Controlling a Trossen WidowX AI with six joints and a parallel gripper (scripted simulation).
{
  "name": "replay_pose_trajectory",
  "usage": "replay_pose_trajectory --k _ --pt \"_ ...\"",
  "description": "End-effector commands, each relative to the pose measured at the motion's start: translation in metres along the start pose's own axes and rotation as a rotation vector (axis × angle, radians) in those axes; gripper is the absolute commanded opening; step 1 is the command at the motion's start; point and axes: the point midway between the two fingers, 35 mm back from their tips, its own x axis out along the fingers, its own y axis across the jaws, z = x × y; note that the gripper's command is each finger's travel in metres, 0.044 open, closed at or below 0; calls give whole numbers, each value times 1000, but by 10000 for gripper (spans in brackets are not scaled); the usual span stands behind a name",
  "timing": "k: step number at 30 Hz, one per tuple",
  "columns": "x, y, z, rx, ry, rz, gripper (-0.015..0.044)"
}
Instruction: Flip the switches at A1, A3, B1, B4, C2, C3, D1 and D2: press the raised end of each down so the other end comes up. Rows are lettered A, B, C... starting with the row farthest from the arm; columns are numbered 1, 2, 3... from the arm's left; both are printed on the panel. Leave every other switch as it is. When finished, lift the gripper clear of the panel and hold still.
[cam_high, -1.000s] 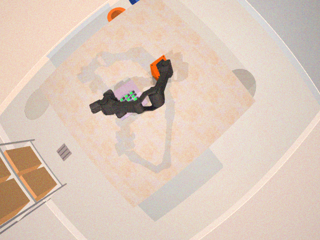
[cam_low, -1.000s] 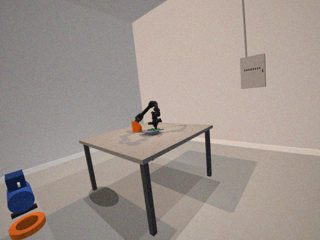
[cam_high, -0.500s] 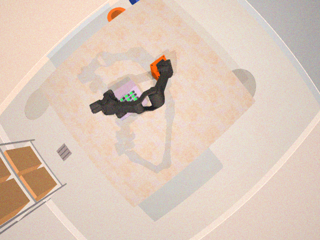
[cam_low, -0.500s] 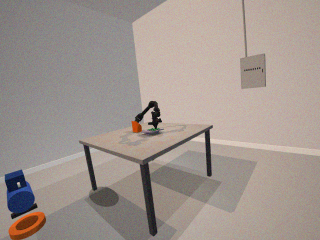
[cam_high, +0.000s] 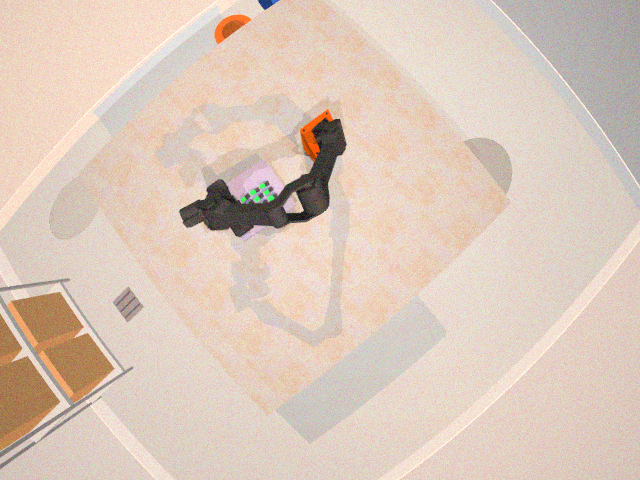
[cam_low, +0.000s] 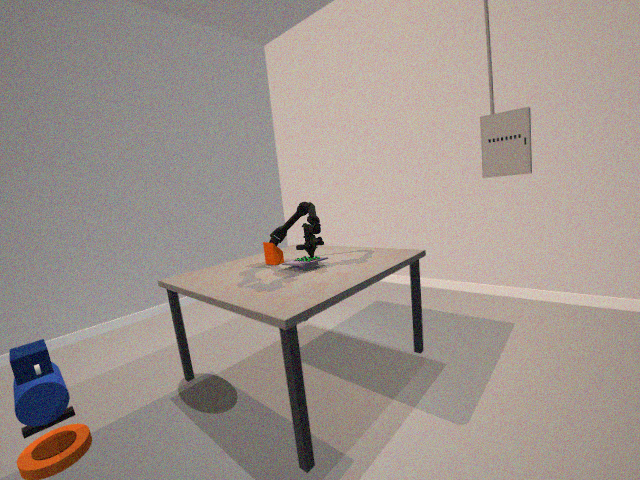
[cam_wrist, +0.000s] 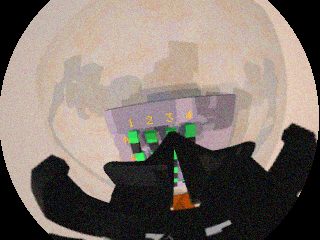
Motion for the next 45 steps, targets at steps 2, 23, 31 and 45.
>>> replay_pose_trajectory --k 2,23,31,45 --pt "1 1 0 4 -1 5 0" --pt "-62 0 -2 4 -26 2 0" --pt "-62 33 -34 6 -25 3 0" --pt "-27 54 -60 8 -48 6 0"
